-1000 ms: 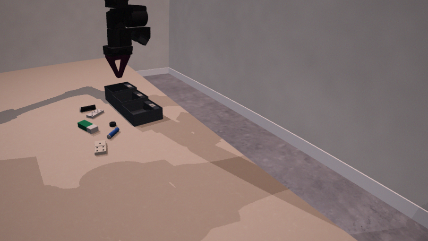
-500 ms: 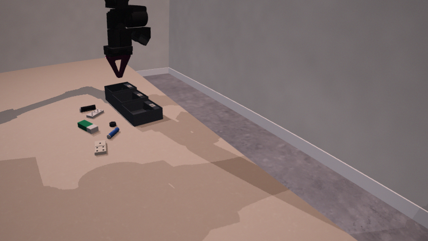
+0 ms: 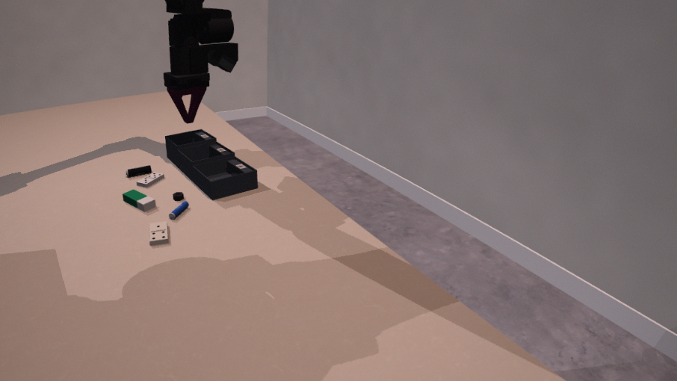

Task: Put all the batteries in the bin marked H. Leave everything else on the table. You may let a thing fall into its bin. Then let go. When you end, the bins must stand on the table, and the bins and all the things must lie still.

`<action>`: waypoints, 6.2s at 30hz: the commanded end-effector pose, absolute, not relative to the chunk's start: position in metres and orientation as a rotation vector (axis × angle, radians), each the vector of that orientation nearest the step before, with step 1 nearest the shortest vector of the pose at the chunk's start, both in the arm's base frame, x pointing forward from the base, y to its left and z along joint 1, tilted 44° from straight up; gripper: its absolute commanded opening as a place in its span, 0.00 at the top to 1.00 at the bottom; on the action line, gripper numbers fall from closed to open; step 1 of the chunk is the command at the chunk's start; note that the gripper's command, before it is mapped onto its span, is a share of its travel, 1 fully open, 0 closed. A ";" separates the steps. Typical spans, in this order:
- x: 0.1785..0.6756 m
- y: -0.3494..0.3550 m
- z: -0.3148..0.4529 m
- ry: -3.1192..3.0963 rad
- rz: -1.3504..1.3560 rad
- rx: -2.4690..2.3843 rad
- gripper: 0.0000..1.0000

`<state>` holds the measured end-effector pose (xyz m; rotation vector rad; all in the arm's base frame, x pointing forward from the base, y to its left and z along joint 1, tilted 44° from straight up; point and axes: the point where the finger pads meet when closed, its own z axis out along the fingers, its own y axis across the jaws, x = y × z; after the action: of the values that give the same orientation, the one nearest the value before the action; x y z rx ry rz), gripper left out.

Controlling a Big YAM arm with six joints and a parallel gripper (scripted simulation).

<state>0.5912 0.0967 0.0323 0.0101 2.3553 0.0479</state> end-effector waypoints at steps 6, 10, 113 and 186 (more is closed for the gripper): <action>0.589 0.104 0.020 2.365 0.054 0.007 0.91; 0.597 0.102 0.020 2.355 0.053 0.009 0.91; 0.591 0.102 0.042 2.351 0.057 0.013 0.91; 0.516 -0.067 -0.005 2.241 -0.294 -0.790 0.77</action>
<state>0.5104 -0.0434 0.0131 -0.6502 2.2789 -0.2165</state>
